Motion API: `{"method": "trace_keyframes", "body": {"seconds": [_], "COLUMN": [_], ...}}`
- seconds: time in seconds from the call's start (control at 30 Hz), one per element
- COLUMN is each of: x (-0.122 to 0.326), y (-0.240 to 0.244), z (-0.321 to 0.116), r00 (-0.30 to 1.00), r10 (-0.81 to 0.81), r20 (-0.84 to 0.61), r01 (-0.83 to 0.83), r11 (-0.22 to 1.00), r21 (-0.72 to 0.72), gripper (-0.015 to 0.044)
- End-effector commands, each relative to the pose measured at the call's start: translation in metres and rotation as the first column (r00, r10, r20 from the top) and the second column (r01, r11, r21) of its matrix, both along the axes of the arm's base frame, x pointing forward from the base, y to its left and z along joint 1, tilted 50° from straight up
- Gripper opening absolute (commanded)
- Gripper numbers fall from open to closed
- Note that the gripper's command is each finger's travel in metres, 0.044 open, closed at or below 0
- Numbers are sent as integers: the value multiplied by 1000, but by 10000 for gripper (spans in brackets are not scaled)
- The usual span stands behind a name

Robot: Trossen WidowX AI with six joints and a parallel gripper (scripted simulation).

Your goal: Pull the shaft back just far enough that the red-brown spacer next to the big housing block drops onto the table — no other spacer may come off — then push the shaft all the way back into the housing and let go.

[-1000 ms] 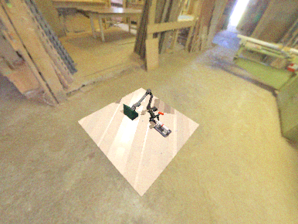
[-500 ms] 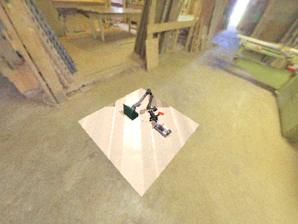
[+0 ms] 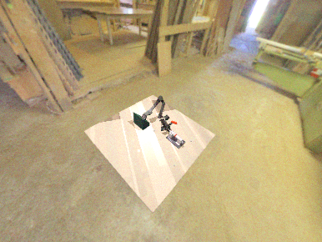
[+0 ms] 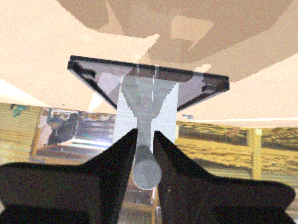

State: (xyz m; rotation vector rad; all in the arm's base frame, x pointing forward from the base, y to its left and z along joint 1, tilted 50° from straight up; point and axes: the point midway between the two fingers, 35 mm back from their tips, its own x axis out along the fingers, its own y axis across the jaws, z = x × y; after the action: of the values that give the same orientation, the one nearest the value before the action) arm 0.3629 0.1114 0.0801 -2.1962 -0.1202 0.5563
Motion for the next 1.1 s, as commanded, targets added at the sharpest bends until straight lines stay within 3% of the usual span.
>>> {"method": "trace_keyframes", "body": {"seconds": [0.0,1.07], "x": [-5,-14], "y": [0,1], "z": [-1,-1], "r00": [1000,1000], "r10": [0,0], "r20": [-4,-4], "r01": [0,0], "r11": [1000,1000], "r21": [4,4], "gripper": [0,0]}}
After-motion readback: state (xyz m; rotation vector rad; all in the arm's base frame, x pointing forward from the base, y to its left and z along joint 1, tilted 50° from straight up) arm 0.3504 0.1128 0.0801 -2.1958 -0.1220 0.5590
